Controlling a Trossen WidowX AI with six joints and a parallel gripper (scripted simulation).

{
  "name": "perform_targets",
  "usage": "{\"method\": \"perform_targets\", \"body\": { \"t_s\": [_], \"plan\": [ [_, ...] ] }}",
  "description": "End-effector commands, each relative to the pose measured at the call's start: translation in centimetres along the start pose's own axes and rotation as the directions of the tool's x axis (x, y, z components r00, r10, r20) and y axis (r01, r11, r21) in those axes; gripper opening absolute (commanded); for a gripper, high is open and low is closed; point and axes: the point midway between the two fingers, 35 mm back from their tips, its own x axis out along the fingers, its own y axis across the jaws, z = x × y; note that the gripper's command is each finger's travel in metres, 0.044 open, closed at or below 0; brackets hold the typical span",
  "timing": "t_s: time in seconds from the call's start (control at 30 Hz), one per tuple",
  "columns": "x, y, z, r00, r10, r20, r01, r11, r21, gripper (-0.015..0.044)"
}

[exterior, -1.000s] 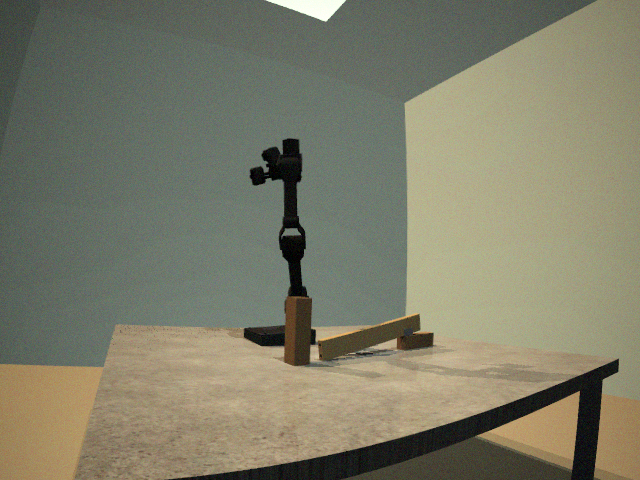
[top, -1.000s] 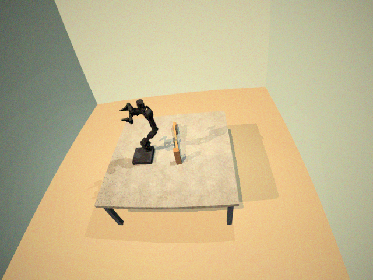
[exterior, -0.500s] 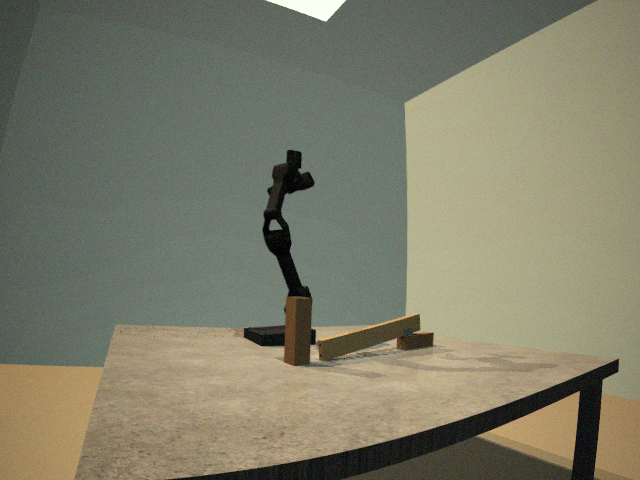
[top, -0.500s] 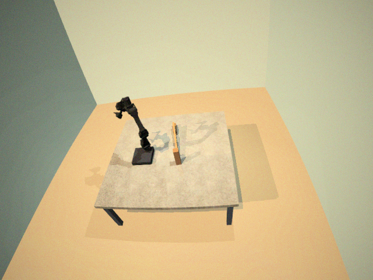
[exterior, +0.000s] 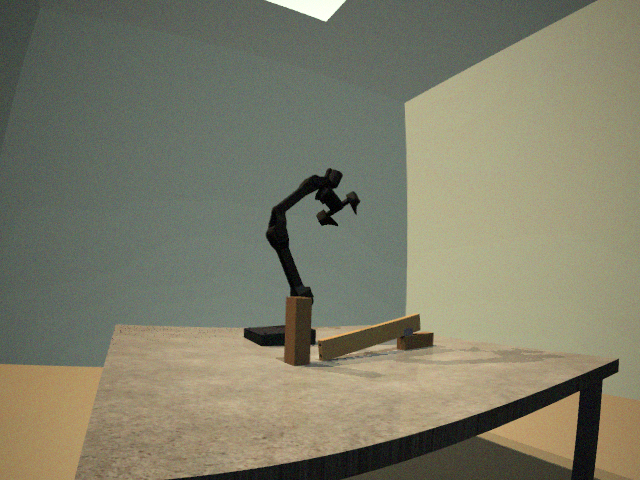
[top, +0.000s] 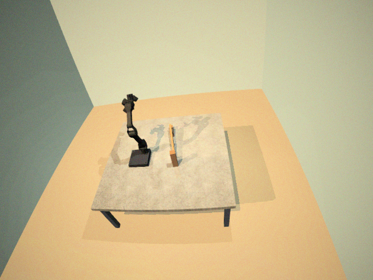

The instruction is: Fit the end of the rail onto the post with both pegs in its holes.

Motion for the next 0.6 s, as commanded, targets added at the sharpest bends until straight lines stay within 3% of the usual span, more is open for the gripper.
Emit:
{"method": "perform_targets", "body": {
  "t_s": [0.0,0.3,0.43,0.57],
  "plan": [
    [1.6,-3.0,-4.4,0.988,-0.066,-0.140,0.069,0.997,0.015,0.0440],
    [1.3,-8.4,-16.2,0.892,-0.144,-0.429,0.207,0.973,0.105,0.0440],
    [0.7,-9.3,-19.9,0.849,-0.139,-0.510,0.233,0.965,0.124,0.0440],
    [-1.0,-10.1,-26.7,0.760,-0.102,-0.642,0.263,0.951,0.160,0.0440]
  ]
}}
